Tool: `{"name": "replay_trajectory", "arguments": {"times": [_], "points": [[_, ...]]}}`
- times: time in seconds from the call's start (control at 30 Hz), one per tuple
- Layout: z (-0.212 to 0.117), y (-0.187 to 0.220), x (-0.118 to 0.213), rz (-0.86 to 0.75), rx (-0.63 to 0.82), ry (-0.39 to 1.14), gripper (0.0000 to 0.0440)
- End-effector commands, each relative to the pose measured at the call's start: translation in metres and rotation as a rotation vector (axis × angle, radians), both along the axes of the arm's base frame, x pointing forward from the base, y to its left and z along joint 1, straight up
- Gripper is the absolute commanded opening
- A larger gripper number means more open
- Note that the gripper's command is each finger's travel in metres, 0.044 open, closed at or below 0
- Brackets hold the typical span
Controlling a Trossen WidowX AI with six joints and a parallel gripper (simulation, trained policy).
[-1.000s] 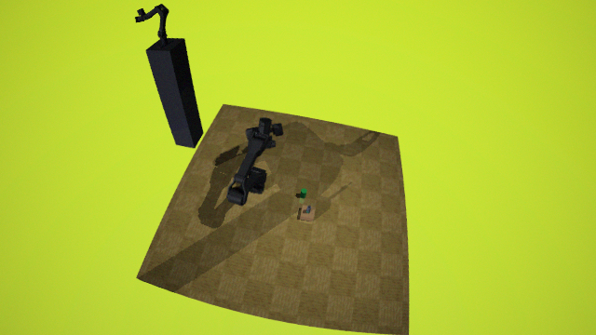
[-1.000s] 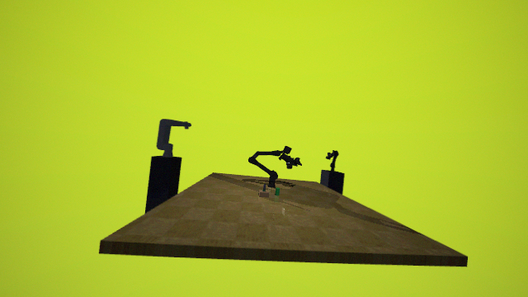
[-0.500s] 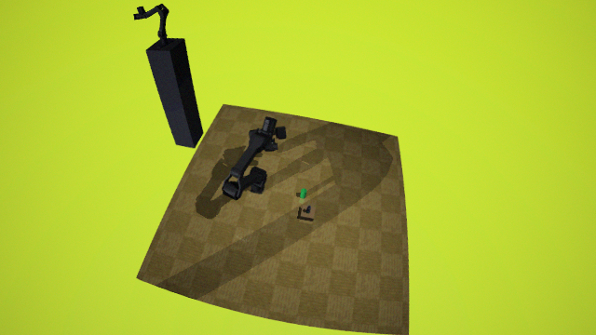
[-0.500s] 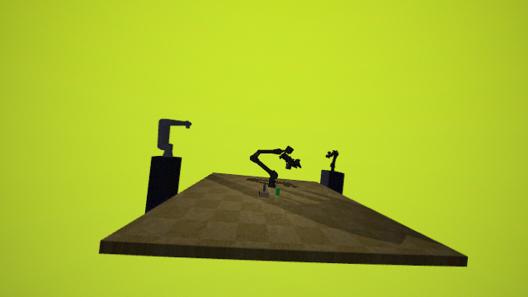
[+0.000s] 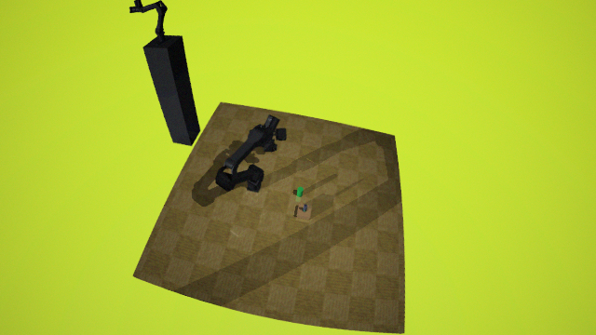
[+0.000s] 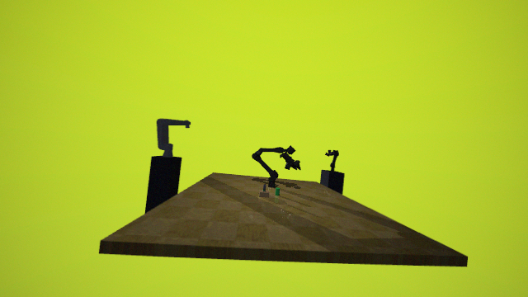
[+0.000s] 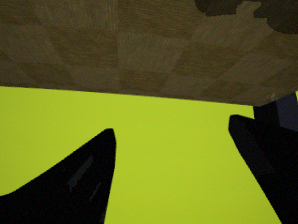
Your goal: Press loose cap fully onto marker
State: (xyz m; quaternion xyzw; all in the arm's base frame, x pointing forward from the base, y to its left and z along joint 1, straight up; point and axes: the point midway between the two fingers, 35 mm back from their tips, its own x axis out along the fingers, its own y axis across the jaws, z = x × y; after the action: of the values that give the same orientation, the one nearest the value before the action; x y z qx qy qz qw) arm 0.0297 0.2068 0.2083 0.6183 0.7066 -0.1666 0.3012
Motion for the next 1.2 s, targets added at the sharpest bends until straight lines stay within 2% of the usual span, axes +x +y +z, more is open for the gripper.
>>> {"name": "replay_trajectory", "arguments": {"times": [0.0,1.17], "points": [[-0.001,-0.002,0.006,-0.013,-0.036,0.006,0.0326],[-0.013,-0.022,0.065,-0.167,-0.276,0.073,0.0324]]}}
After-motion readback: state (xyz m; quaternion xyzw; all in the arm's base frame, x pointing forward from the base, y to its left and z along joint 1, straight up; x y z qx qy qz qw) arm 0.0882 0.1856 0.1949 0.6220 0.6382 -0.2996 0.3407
